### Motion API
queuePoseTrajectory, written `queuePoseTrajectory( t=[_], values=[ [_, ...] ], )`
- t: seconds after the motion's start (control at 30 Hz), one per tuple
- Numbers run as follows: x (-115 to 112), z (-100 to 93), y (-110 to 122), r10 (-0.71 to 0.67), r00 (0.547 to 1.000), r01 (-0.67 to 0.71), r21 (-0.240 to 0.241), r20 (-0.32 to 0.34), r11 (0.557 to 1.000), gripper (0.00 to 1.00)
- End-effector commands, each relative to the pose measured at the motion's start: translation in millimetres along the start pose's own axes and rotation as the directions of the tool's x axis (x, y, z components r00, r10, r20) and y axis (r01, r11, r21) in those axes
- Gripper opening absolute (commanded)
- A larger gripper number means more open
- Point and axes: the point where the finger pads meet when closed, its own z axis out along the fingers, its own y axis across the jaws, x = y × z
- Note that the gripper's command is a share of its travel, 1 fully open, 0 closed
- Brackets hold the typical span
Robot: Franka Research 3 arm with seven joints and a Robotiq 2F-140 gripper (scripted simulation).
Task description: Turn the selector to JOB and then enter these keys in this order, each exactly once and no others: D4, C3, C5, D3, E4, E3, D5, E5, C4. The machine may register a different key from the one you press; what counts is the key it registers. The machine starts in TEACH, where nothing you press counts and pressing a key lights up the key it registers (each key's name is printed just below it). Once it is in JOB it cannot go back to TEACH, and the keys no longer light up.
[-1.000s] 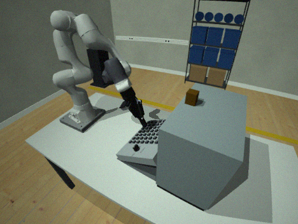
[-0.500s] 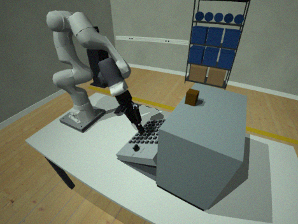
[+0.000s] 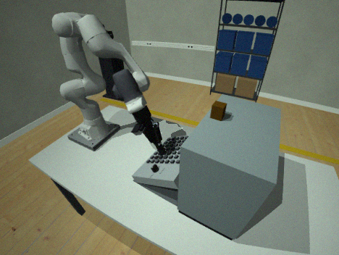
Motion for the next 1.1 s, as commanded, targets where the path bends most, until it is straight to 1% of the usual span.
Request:
queuePoseTrajectory(
  t=[0.0, 0.23, 1.07],
  values=[
    [0.7, 2.2, -4.6, -0.024, 1.0, 0.024, 0.014, -0.002, 1.0, 0.1],
    [0.7, 8.2, -4.7, -0.024, 1.0, 0.024, 0.014, -0.002, 1.0, 0.1],
    [0.7, 8.8, -4.7, -0.024, 1.0, 0.024, 0.014, -0.002, 1.0, 0.1]
  ],
)
